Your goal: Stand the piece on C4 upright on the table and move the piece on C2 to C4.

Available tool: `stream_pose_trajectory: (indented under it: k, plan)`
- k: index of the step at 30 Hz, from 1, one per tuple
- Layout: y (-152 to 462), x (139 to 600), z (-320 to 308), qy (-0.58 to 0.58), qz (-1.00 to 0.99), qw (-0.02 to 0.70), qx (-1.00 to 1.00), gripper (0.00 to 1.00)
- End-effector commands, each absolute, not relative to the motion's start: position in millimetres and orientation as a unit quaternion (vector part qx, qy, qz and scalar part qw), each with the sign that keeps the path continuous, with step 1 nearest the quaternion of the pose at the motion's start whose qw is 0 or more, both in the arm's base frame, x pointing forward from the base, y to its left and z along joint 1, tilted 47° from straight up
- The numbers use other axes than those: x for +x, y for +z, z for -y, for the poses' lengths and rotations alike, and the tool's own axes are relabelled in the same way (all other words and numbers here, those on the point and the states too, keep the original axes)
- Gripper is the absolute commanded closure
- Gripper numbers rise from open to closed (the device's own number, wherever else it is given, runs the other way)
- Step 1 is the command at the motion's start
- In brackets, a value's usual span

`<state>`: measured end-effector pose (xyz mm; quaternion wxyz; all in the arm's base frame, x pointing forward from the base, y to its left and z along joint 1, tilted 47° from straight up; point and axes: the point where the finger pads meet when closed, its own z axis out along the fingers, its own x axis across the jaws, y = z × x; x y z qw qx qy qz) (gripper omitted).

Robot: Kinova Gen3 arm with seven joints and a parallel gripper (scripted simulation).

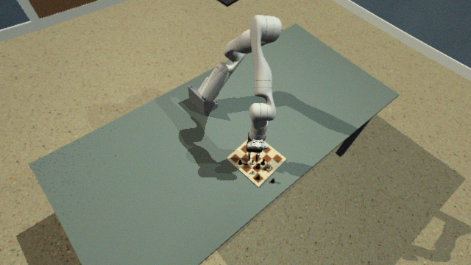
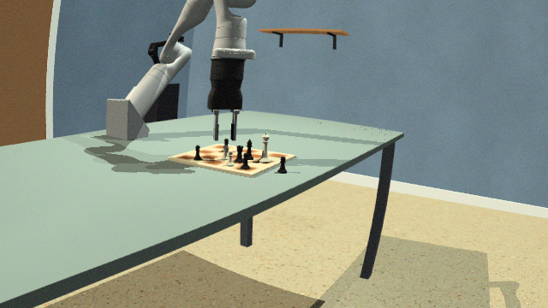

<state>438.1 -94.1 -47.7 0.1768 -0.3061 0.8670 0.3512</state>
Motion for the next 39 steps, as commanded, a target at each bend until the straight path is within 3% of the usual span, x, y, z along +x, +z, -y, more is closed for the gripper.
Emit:
stream_pose_trajectory:
  k: [1,39]
  plan:
    - [-47.9,440.4,91.7,0.351,-0.868,0.178,-0.303,0.32]
    - [-45.1,441.2,89.2,0.351,-0.868,0.178,-0.303,0.32]
